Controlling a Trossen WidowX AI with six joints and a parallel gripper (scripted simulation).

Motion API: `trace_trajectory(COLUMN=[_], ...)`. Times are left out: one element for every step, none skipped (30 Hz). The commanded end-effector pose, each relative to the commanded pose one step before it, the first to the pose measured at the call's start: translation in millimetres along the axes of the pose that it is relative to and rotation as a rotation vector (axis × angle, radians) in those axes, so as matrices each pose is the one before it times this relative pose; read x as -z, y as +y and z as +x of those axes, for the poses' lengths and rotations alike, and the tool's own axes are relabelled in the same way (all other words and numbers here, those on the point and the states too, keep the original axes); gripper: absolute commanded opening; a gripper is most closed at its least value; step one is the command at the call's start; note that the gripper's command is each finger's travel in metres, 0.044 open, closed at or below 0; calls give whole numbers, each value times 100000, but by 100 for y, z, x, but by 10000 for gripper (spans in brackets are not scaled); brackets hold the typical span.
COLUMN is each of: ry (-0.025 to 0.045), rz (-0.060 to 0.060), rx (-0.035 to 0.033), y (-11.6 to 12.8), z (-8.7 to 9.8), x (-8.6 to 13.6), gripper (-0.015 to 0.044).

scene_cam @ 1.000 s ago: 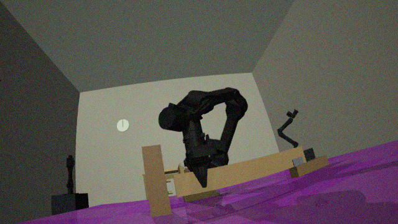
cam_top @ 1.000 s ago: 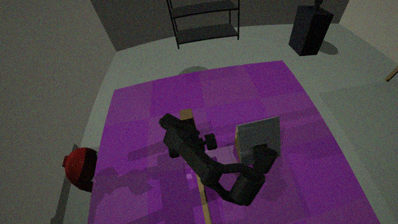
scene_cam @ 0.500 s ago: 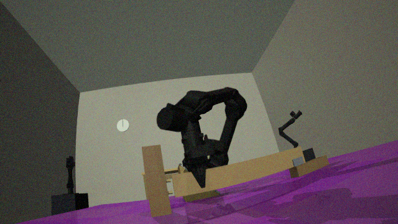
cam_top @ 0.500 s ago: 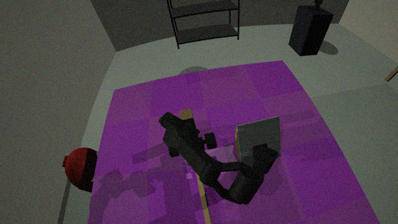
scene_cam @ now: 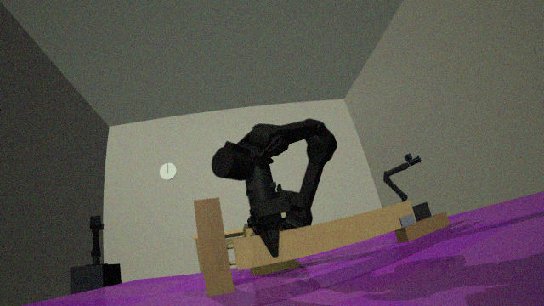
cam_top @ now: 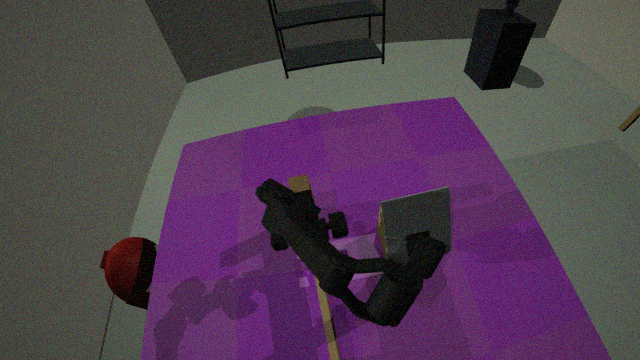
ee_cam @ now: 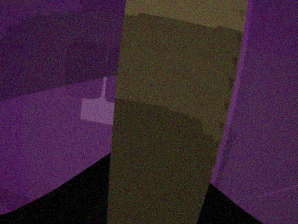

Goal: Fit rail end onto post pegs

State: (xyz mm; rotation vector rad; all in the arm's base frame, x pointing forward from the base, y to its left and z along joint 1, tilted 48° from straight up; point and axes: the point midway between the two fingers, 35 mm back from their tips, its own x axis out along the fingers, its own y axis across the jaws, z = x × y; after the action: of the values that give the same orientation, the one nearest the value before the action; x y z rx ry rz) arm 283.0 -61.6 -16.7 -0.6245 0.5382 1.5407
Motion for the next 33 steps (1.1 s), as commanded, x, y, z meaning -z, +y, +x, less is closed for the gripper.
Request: trace_trajectory(ry=[858, 1, 1, 1, 1, 2, 2, 1, 1, 1, 1, 1, 1, 1, 1, 1, 1, 1, 1, 1, 1, 1, 1, 1, 1, 1, 1, 1, 1, 1, 1, 1, 1], rz=[-213, 0, 0, 0, 0, 0, 0, 0, 0, 0, 0, 0, 0, 0, 0, 0, 0, 0, 0, 0, 0, 0, 0, 0, 0, 0, 0, 0, 0, 0, 0, 0, 0], rx=[909, 0, 0, 0, 0, 0, 0, 0, 0, 0, 0, 0, 0, 0, 0, 0, 0, 0, 0, 0, 0, 0, 0, 0, 0, 0, 0, 0, 0, 0, 0, 0, 0], y=[-149, 0, 0, 0, 0, 0, 0, 0, 0, 0, 0, 0, 0, 0, 0, 0, 0, 0, 0, 0, 0, 0, 0, 0, 0, 0, 0, 0, 0, 0, 0, 0, 0], z=[-352, -2, -2, -2, -1, -2, -1, -1, -1, 0, 0, 0, 0, 0, 0, 0, 0, 0, 0, 0, 0, 0, 0, 0, 0, 0, 0, 0, 0, -1, -1, -1, -1], x=[364, 30, 29, 28, 30, 30, 31, 30, 28, 30, 29, 28, 29, 28, 27, 29, 28, 27, 28, 28, 27, 28, 28, 27, 28, 27, 26, 27, 28, 28, 29, 28, 27], gripper=[0, 0, 0, 0, 0, 0, 0, 0, 0, 0, 0, 0, 0, 0, 0, 0, 0, 0, 0, 0, 0, 0, 0, 0, 0, 0, 0, 0, 0, 0, 0, 0, 0])
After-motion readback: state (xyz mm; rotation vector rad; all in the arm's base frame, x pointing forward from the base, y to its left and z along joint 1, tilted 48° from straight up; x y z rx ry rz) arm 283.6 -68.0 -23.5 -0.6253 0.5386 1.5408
